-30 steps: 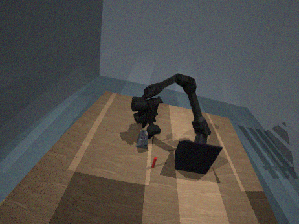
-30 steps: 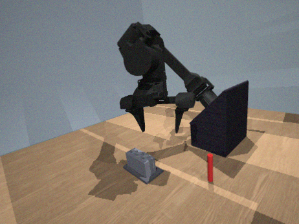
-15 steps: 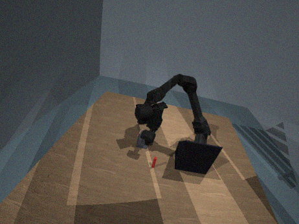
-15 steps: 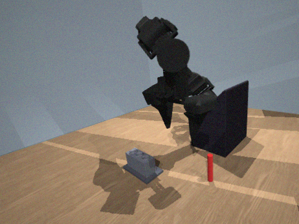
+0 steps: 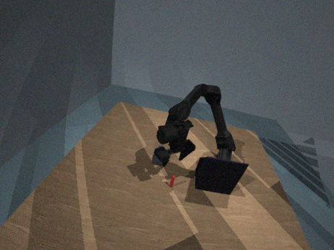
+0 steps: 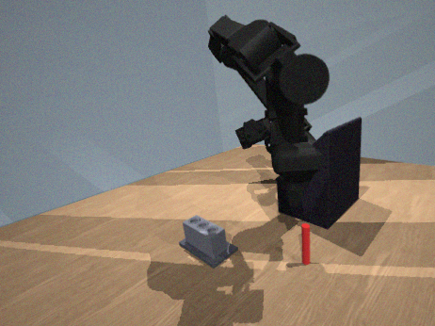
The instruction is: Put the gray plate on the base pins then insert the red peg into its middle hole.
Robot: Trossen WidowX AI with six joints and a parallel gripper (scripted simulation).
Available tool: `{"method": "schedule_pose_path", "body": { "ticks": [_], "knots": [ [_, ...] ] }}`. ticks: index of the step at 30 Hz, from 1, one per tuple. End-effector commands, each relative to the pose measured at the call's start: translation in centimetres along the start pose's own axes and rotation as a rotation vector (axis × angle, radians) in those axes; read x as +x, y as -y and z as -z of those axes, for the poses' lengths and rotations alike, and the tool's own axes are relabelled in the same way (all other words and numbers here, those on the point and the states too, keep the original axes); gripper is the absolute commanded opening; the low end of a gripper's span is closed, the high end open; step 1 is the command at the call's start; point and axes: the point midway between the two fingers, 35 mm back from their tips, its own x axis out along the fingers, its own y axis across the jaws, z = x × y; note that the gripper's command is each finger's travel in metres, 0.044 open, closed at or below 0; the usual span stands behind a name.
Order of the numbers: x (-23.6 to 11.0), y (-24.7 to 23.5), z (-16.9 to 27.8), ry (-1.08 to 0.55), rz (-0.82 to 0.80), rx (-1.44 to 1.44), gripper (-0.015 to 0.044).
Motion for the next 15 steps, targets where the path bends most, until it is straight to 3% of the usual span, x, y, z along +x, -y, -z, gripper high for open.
{"method": "schedule_pose_path", "body": {
  "ticks": [1,11,15],
  "knots": [
    [0.9,0.5,2.6,-0.007,0.031,0.309,0.0440],
    [0.9,0.5,2.7,-0.007,0.031,0.309,0.0440],
    [3.5,0.6,2.7,-0.006,0.031,0.309,0.0440]
  ]
}}
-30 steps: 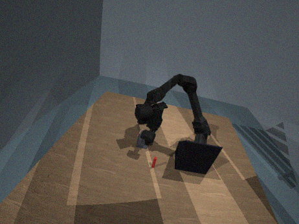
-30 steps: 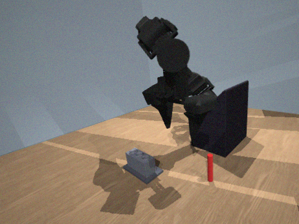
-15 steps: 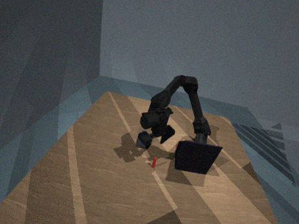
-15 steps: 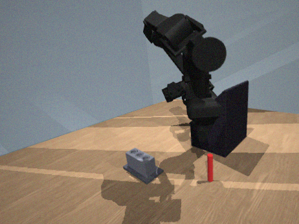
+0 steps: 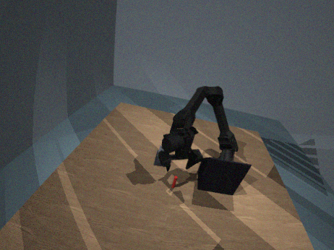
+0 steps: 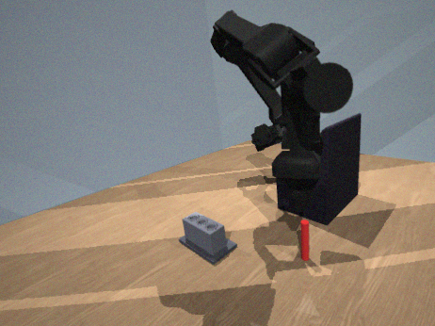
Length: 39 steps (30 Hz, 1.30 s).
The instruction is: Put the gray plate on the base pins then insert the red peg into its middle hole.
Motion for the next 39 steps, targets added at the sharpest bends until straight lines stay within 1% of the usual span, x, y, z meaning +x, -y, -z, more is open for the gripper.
{"method": "schedule_pose_path", "body": {
  "ticks": [1,4,7,12,39],
  "knots": [
    [1.9,0.4,-0.1,0.008,0.017,-0.002,0.0440],
    [2.1,0.4,-0.1,0.008,0.017,-0.002,0.0440],
    [3.4,0.4,0.1,0.009,0.017,-0.002,0.0440],
    [3.6,0.4,0.1,0.009,0.017,-0.002,0.0440],
    [8.0,0.4,0.0,0.010,0.017,-0.002,0.0440]
  ]
}}
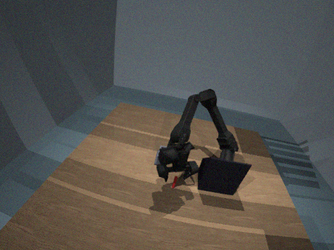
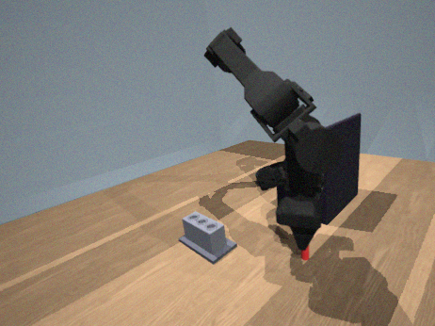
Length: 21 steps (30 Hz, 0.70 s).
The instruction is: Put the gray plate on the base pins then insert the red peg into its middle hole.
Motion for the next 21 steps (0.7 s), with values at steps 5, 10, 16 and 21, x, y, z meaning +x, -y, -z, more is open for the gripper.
{"method": "schedule_pose_path", "body": {
  "ticks": [5,10,16,21],
  "knots": [
    [1.51,0.30,-0.08,0.008,0.006,-0.006,0.0440],
    [1.61,0.31,-0.08,0.009,0.006,-0.006,0.0361],
    [1.61,0.31,-0.08,0.009,0.006,-0.006,0.0204],
    [1.61,0.31,-0.08,0.009,0.006,-0.006,0.0072]
  ]
}}
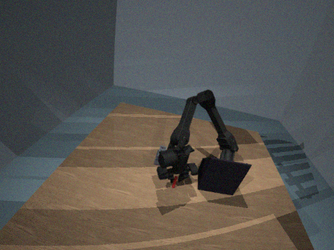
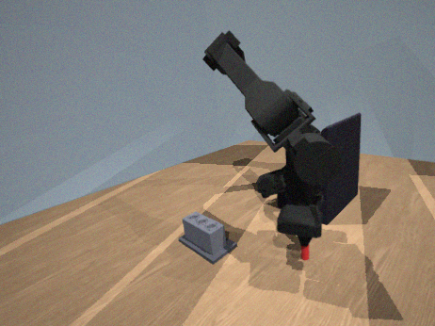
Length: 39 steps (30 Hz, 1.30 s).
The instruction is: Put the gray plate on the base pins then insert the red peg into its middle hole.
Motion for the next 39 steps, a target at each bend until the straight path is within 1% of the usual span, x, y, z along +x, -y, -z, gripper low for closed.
{"method": "schedule_pose_path", "body": {
  "ticks": [1,2,5,11,15,39],
  "knots": [
    [0.1,0.0,-0.1,0.006,-0.001,-0.003,0.0046],
    [0.1,0.0,-0.1,0.006,-0.001,-0.003,0.0020],
    [0.1,0.0,-0.1,0.006,-0.001,-0.003,0.0000],
    [0.0,0.0,-0.1,0.006,-0.002,-0.003,0.0000],
    [-0.6,-0.2,0.0,0.004,-0.002,-0.003,0.0000],
    [-8.1,-0.8,0.1,0.000,-0.004,-0.004,0.0000]
  ]
}}
